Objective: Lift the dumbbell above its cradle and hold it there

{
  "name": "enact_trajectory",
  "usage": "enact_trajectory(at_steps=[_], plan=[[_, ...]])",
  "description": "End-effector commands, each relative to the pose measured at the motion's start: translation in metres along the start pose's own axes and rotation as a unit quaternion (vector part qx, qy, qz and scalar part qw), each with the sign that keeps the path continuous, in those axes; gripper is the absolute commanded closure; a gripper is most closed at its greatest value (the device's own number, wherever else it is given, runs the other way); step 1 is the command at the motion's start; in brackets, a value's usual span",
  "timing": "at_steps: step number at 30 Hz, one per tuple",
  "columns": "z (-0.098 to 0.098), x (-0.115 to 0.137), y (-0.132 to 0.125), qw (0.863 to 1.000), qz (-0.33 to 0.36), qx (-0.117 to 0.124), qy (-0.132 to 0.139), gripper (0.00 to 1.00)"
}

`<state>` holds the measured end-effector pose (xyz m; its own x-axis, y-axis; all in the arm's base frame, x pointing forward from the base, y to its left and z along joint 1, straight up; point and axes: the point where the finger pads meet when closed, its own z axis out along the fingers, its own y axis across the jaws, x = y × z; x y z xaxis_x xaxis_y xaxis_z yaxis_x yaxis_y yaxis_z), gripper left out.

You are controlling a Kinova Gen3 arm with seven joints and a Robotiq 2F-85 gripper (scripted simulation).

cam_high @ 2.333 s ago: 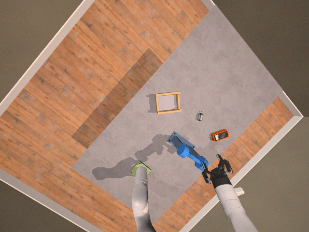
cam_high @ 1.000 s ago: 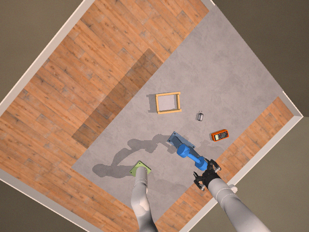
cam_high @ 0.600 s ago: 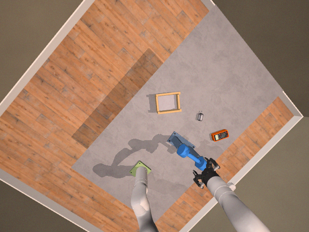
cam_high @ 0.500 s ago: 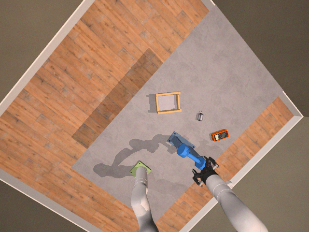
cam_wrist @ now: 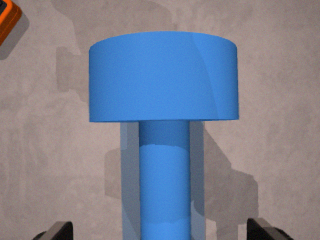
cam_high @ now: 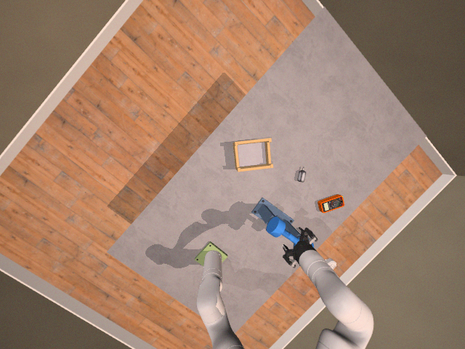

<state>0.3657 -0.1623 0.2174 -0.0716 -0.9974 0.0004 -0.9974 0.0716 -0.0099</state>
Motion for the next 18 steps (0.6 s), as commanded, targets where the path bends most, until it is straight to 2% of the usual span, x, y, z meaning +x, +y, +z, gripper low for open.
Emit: enact_trajectory(at_steps=[1,16,17,18], plan=[[0.0118,-0.002,0.0029,1.0,-0.001,-0.007,-0.003,0.0],[0.0133,-0.0021,0.003,1.0,-0.001,-0.007,-0.003,0.0],[0.0133,-0.0021,0.003,1.0,-0.001,-0.007,-0.003,0.9],[0.0133,-0.0021,0.003,1.0,-0.001,-0.007,-0.003,0.9]])
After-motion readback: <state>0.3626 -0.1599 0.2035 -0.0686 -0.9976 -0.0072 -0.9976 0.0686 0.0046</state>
